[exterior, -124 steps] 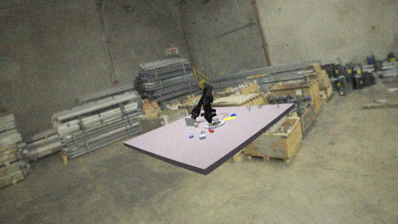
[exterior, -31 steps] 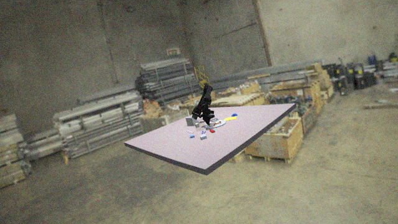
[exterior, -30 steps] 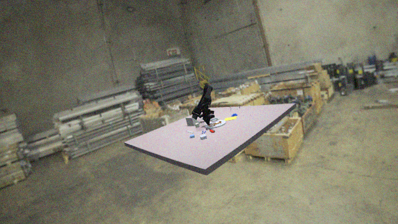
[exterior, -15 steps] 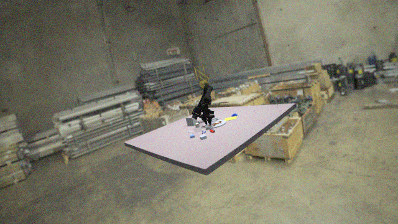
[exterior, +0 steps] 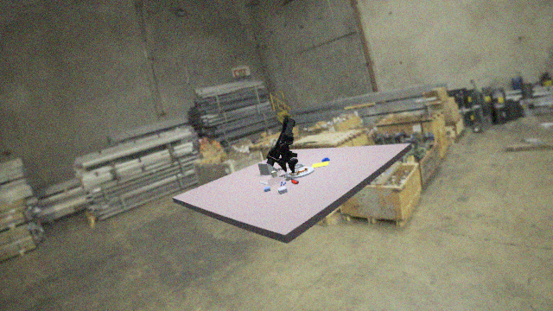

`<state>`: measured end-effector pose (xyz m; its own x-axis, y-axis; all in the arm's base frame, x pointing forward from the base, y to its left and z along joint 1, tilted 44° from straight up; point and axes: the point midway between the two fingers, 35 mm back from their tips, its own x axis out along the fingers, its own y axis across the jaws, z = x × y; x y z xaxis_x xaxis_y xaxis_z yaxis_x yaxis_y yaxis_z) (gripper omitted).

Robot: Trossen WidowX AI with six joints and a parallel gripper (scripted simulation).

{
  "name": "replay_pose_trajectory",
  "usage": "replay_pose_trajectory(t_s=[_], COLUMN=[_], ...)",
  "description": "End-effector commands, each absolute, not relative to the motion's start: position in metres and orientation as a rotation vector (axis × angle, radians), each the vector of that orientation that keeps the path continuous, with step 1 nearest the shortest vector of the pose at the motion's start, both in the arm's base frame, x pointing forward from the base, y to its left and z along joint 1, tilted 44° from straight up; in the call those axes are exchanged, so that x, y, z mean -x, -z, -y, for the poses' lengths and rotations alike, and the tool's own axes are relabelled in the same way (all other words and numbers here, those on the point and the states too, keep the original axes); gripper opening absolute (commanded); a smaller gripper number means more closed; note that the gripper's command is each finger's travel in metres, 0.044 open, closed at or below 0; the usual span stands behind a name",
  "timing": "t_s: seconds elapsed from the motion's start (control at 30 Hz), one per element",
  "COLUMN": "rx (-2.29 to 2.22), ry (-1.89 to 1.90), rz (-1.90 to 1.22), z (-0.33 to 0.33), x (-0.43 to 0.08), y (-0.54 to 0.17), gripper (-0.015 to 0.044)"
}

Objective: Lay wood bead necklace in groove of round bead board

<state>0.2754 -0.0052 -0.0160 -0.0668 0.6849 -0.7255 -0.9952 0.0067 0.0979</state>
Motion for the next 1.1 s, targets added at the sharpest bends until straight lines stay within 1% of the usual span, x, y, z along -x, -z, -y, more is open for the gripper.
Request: replay_pose_trajectory(t_s=[0.0, 0.33, 0.57, 0.73, 1.07], rx=[0.57, 0.57, 0.502, 0.5, 0.508], ry=[-1.51, -1.51, -1.469, -1.468, -1.463], rz=[-0.717, -0.717, -0.783, -0.785, -0.779], z=[0.006, 0.006, 0.019, 0.015, 0.011], x=[-0.275, -0.275, -0.284, -0.284, -0.285], y=[0.016, 0.016, -0.012, -0.009, -0.003], gripper=[0.044, 0.044, 0.0256, 0.0125, 0.012])
